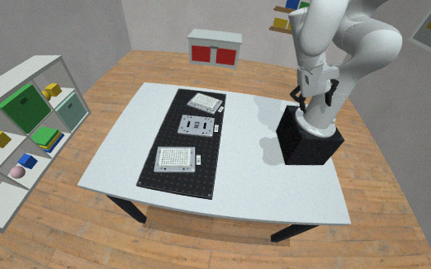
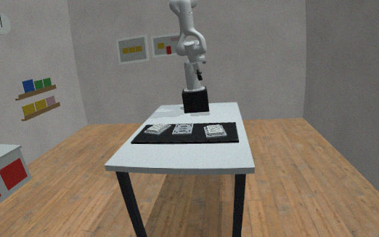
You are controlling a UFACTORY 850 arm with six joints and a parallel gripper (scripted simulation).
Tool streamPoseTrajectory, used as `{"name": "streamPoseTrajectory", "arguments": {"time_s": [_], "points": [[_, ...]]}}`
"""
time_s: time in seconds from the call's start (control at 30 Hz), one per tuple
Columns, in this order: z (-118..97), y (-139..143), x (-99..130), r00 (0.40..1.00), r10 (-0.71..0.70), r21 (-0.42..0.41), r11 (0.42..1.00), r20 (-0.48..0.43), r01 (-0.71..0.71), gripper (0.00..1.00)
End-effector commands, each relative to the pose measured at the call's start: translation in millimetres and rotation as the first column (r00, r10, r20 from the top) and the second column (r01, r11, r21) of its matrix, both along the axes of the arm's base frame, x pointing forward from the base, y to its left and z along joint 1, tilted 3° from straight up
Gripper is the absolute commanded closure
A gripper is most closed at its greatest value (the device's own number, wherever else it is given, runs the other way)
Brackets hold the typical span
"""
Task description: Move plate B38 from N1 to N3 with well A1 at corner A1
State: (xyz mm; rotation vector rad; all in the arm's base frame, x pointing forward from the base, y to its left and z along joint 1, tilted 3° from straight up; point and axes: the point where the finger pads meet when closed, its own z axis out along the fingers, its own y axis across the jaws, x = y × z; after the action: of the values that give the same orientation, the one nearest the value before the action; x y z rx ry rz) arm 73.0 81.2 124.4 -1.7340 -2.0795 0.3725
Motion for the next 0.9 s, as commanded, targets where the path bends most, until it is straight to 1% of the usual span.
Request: {"name": "streamPoseTrajectory", "arguments": {"time_s": [0.0, 0.53, 0.63, 0.73, 0.8, 0.87], "points": [[0, 0, 0, 1.000, 0.000, 0.000, 1.000, 0.001, 0.000, 0.00], [0, 0, 0, 1.000, 0.000, 0.000, 1.000, 0.001, 0.000, 0.00], [-3, -9, 12, 0.998, -0.061, -0.076, 0.995, 0.019, 0.062, 0.00], [-4, -14, 18, 0.997, -0.070, -0.088, 0.994, 0.023, 0.072, 0.00], [-6, -20, 26, 0.994, -0.105, -0.129, 0.986, 0.038, 0.109, 0.00], [-6, -20, 27, 0.994, -0.105, -0.129, 0.986, 0.038, 0.109, 0.00]]}}
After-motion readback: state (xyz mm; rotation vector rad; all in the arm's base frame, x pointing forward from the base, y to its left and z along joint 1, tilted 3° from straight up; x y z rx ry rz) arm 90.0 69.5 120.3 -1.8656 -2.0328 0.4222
